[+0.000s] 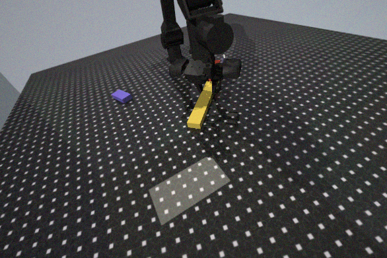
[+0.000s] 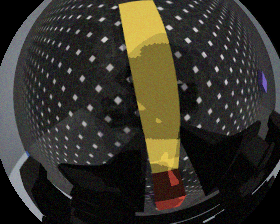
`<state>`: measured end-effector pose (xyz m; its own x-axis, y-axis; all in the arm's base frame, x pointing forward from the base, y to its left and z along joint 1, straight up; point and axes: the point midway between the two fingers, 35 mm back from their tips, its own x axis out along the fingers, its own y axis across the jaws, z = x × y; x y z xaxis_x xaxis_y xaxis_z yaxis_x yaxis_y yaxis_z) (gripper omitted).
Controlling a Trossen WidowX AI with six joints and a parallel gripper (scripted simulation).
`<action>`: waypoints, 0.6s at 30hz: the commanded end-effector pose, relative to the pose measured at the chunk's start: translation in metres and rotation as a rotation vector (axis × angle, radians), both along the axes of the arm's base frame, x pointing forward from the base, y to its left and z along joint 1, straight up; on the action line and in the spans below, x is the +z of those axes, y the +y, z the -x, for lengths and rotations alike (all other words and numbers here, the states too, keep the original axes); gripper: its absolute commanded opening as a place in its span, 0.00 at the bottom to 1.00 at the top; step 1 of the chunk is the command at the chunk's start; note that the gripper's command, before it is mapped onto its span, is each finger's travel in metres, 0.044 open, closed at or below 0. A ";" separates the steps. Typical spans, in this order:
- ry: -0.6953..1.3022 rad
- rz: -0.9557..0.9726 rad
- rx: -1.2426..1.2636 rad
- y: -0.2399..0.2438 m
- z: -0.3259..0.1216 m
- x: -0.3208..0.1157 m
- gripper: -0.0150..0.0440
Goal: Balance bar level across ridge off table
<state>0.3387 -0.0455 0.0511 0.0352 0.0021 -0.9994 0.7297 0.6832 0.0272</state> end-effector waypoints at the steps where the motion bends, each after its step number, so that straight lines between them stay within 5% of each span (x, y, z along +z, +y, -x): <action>1: 0.000 0.001 0.000 0.000 0.000 0.002 0.31; 18: 0.000 0.004 -0.002 -0.001 -0.002 0.045 0.25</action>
